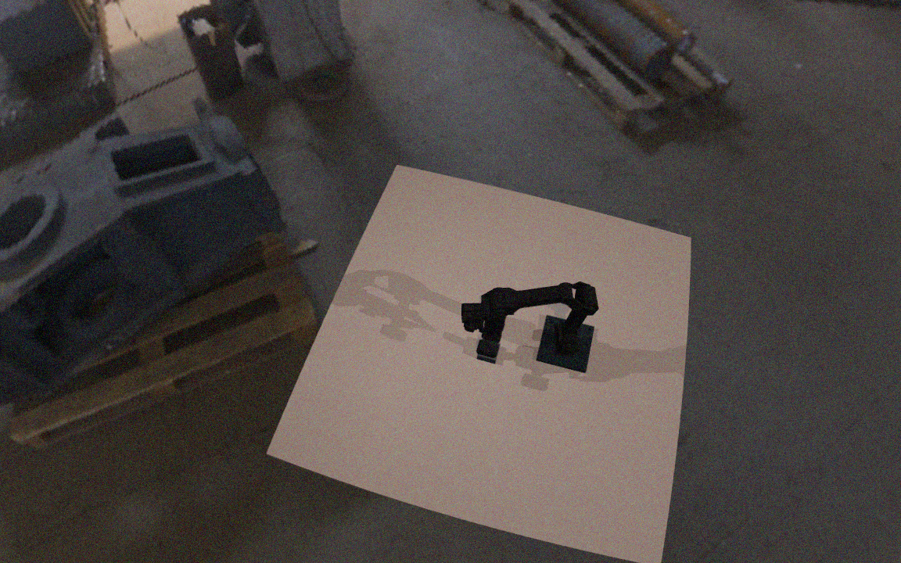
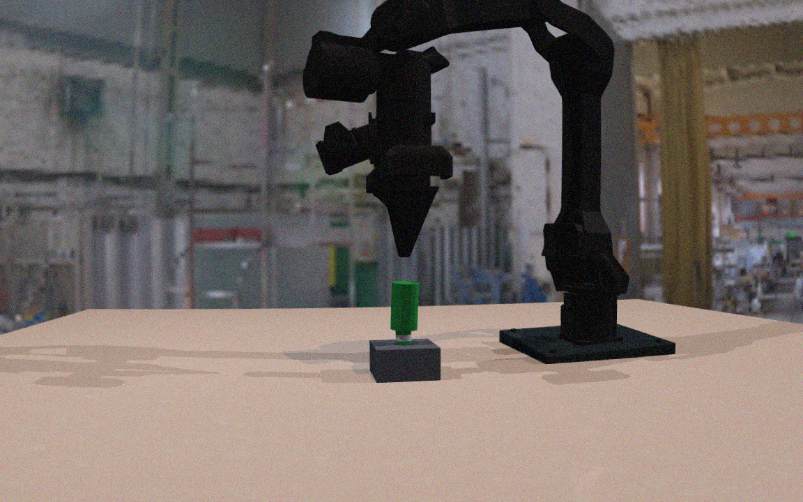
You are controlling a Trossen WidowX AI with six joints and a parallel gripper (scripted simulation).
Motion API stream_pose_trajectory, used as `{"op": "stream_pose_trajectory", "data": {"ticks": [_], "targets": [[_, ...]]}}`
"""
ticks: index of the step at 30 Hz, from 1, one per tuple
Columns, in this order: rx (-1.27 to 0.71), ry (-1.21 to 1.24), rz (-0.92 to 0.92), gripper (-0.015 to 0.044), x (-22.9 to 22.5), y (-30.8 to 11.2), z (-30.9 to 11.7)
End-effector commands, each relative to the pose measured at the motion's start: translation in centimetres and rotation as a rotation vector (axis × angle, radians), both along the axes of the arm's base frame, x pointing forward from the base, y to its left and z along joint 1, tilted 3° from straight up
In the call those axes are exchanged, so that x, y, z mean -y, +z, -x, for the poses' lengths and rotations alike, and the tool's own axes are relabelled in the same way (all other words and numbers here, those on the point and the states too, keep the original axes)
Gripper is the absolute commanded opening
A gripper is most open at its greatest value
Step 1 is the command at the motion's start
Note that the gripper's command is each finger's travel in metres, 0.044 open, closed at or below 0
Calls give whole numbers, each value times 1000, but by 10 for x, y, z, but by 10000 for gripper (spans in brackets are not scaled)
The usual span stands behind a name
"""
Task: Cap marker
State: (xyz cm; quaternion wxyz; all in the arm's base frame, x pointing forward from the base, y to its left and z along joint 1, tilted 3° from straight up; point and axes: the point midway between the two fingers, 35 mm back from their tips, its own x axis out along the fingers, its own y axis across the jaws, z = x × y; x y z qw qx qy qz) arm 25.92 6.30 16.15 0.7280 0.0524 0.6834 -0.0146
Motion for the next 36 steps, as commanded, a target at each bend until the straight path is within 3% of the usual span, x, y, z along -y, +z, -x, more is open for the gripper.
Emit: {"op": "stream_pose_trajectory", "data": {"ticks": [1,26,33,36], "targets": [[-5,4,4,0,0,-7,1],[-5,4,4,0,-1,-37,-2],[12,5,0,0,-2,-30,-4],[12,5,0,0,-1,-3,-5]]}}
